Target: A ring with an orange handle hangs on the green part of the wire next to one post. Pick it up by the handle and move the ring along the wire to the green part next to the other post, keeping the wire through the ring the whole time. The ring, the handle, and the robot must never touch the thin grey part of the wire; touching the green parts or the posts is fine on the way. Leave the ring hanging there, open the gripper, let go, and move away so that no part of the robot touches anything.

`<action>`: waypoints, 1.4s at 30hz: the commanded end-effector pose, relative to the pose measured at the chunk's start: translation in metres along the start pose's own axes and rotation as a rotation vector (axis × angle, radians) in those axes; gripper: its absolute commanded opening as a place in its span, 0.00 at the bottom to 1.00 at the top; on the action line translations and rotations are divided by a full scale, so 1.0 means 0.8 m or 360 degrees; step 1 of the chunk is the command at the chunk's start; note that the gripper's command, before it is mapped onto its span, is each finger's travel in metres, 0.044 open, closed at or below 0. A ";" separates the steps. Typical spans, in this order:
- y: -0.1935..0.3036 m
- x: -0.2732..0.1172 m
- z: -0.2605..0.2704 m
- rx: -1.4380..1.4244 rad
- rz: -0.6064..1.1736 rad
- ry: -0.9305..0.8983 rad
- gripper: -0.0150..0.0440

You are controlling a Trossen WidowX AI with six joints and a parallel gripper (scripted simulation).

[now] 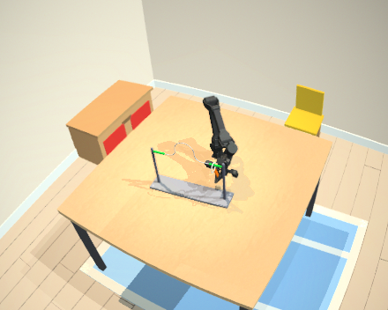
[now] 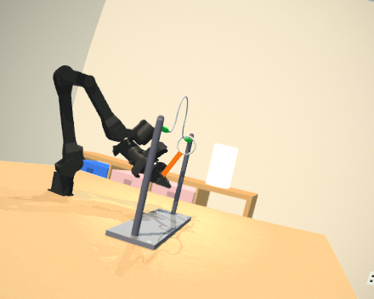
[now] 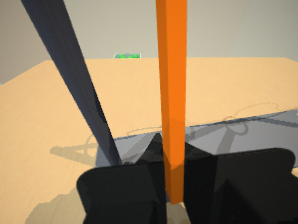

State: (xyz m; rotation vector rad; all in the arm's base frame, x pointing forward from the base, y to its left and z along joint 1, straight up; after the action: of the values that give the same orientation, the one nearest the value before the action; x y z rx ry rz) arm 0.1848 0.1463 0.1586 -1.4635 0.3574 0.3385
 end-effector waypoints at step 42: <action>0.003 -0.059 0.000 0.0005 0.0010 0.0009 0.53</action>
State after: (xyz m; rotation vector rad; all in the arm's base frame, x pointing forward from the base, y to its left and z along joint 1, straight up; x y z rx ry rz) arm 0.1498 0.1470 0.1710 -1.4683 0.3718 0.3465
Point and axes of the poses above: the point midway between the two fingers, 35 mm back from their tips, its own x axis out along the fingers, its own z axis across the jaws, y = z × x, the point moved 9 cm from there along -x, back along the fingers, and after that the axes turned 7 degrees about x, right-handed, at the moved point
